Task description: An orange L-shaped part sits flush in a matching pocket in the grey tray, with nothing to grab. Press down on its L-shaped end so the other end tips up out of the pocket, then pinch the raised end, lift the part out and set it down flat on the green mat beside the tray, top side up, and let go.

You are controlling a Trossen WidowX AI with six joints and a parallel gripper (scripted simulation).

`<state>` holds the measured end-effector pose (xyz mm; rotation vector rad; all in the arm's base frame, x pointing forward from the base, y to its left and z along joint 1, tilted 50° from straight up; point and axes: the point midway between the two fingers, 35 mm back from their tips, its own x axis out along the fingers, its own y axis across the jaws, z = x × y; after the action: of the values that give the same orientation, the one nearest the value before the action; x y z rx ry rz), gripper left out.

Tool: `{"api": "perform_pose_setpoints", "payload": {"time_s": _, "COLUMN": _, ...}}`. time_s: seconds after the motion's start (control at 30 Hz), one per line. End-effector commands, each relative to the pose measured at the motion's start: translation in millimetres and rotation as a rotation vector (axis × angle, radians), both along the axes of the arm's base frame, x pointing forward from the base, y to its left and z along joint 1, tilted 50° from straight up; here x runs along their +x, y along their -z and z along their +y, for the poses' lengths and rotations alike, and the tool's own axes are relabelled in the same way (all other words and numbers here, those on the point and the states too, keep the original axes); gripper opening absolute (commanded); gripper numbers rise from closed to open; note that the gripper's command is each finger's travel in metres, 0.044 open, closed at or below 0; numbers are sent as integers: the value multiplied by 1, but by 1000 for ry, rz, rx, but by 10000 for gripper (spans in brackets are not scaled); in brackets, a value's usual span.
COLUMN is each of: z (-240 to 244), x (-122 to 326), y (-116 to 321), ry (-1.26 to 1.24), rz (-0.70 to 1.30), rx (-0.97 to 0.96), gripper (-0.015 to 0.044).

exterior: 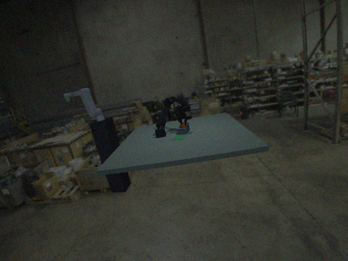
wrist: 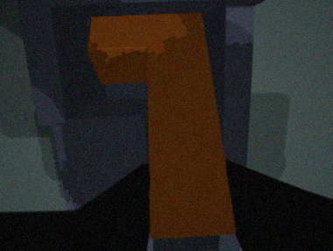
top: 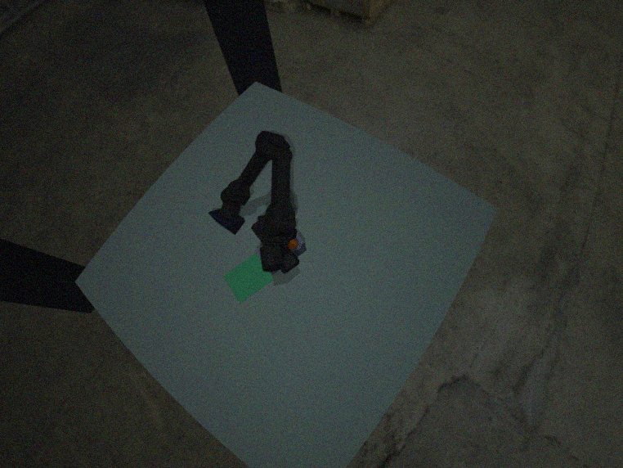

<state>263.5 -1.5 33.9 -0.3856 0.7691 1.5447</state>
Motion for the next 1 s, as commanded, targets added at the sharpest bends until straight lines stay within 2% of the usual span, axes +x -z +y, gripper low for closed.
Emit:
{"api": "perform_pose_setpoints", "payload": {"time_s": 0.0, "z": -5, "x": 2, "y": -4, "ry": 0, "rz": -6, "rx": 0, "gripper": 0}}
{"api": "perform_pose_setpoints", "payload": {"time_s": 0.97, "z": -39, "x": 8, "y": -34, "ry": 4, "rz": -4, "rx": -1, "gripper": 0}}
